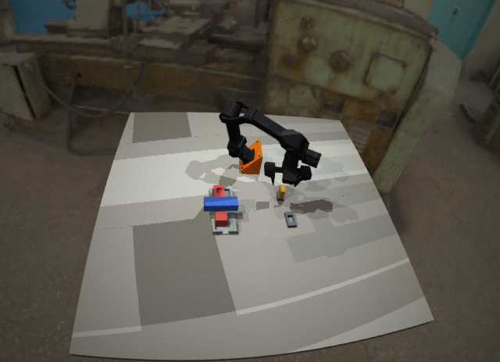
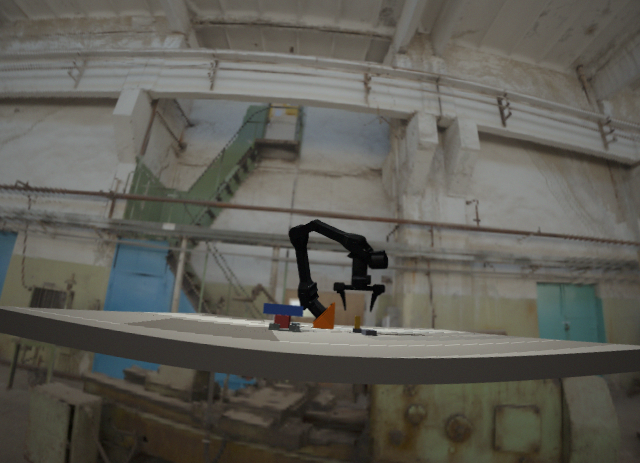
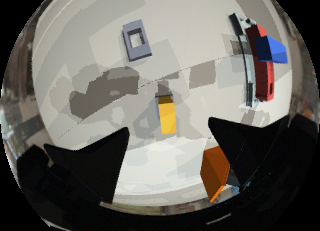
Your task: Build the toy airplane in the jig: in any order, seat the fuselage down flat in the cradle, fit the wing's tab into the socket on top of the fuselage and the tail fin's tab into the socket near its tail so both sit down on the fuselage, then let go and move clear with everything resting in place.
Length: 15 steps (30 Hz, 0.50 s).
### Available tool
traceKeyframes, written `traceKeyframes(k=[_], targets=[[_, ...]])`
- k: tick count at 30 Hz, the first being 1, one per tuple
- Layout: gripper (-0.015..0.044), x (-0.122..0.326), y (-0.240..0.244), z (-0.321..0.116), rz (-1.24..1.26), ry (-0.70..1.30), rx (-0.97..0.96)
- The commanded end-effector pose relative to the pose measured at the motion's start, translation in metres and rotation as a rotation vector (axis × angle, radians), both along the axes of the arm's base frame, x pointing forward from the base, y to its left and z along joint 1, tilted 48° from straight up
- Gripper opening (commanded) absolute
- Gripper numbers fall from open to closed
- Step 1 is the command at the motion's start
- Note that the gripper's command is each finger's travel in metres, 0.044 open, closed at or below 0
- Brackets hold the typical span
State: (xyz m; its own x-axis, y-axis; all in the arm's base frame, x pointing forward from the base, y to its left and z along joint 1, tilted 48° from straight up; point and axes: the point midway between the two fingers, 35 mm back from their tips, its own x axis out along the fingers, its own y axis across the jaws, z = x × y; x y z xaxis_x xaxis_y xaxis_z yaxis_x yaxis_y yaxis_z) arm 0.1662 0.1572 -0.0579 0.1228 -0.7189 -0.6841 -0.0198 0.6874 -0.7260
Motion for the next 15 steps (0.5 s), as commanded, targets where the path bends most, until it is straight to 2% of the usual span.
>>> traceKeyframes(k=[1, 15], targets=[[0.044, 0.001, -0.004, -0.004, 0.005, 0.0, -0.001], [0.044, 0.005, -0.02, -0.02, 0.005, -0.001, -0.001]])
